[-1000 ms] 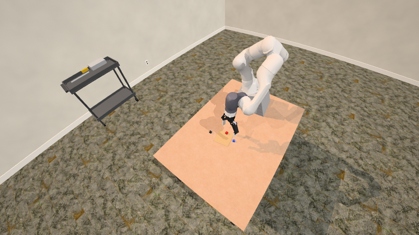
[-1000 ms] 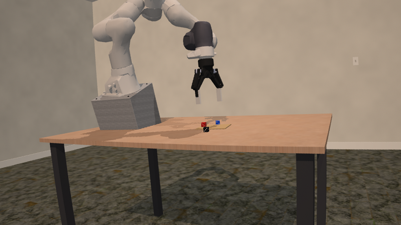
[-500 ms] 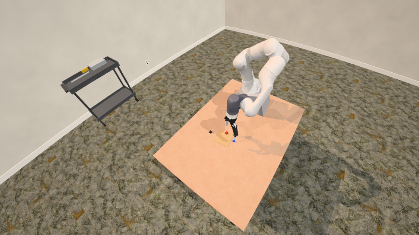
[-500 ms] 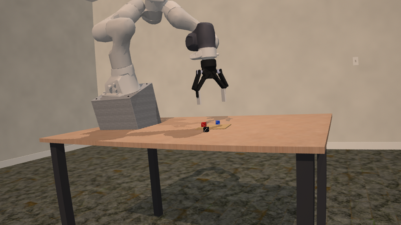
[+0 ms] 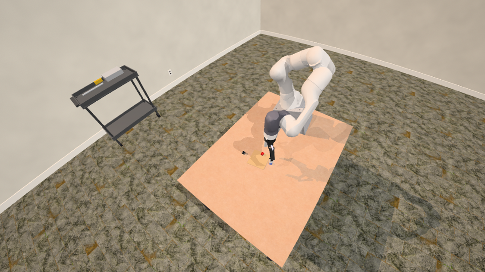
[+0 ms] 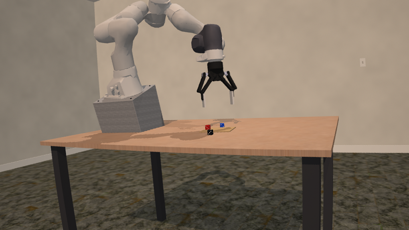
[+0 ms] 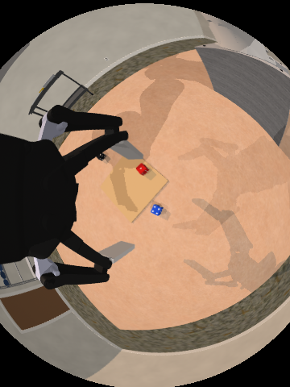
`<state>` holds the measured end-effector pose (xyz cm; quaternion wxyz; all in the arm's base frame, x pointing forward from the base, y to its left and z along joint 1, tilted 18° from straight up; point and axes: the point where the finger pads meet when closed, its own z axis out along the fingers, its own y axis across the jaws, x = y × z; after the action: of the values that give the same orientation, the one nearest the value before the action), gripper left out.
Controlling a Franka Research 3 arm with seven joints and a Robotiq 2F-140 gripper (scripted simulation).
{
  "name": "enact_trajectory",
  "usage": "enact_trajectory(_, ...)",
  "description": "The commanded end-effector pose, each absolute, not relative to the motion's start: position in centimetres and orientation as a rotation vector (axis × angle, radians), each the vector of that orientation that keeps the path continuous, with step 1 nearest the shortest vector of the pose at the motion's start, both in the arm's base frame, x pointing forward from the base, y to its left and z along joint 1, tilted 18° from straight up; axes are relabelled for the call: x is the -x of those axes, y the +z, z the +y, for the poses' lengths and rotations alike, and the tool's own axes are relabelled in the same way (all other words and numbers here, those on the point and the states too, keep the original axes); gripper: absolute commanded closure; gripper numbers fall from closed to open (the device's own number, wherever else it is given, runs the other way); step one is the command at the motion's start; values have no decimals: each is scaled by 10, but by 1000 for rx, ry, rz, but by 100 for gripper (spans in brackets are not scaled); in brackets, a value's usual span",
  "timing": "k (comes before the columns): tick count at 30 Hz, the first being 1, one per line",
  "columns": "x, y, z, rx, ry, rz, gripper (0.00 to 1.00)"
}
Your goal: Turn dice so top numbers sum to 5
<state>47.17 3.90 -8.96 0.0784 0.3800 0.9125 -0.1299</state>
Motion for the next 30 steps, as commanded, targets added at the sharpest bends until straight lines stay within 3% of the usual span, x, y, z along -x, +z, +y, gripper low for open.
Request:
enact_trajectory(1, -471, -93, 46, -1368, -385, 2611, 0)
enact_trajectory(17, -474, -101, 58, -1577, -363, 2471, 0)
enact_trajectory(18, -474, -101, 58, -1577, -363, 2471, 79)
enact_trajectory(30, -474, -101, 58, -1577, -363, 2471, 79)
